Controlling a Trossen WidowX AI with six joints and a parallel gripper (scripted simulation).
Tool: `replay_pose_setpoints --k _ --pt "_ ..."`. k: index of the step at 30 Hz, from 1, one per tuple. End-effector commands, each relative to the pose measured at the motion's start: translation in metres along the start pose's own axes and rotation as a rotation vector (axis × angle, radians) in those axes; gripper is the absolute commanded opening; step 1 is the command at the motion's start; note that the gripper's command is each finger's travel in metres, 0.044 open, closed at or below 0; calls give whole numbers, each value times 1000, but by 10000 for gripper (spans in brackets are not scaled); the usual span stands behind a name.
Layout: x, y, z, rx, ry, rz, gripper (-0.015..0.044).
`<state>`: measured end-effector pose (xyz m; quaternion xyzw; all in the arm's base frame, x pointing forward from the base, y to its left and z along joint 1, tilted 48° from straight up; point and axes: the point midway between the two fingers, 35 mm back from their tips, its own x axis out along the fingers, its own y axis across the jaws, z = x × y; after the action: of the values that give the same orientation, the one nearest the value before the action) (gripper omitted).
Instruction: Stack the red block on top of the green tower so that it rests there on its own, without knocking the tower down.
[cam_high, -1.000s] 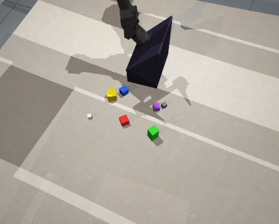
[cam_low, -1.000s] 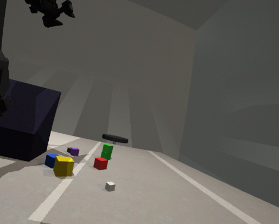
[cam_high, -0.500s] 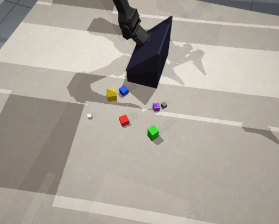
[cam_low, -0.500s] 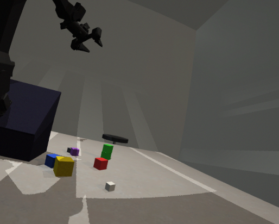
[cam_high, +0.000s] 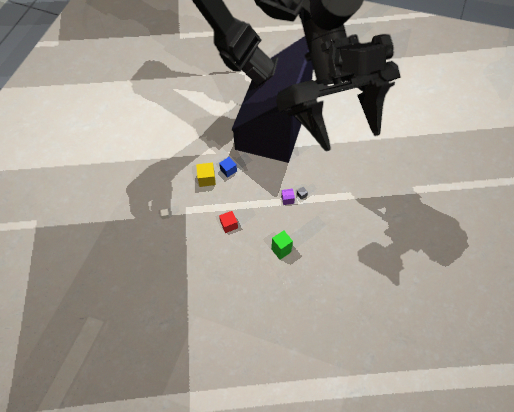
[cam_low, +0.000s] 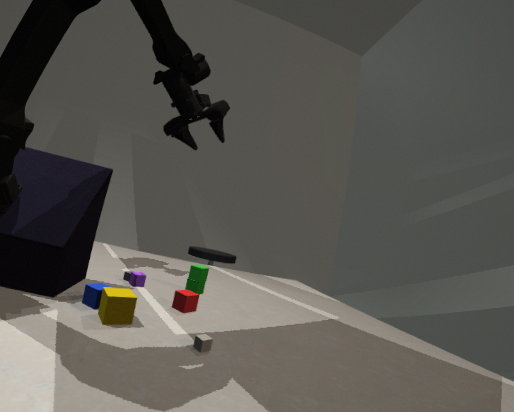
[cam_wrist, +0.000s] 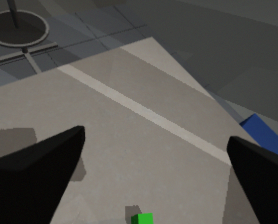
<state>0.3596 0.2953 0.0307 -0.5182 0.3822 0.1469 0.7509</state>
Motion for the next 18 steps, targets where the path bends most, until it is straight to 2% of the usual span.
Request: replay_pose_setpoints --k 1,9,18 --pt "30 -23 -48 23 167 -2 440" --pt "64 -61 -138 73 453 22 440" --pt "75 -88 -241 131 765 87 440"
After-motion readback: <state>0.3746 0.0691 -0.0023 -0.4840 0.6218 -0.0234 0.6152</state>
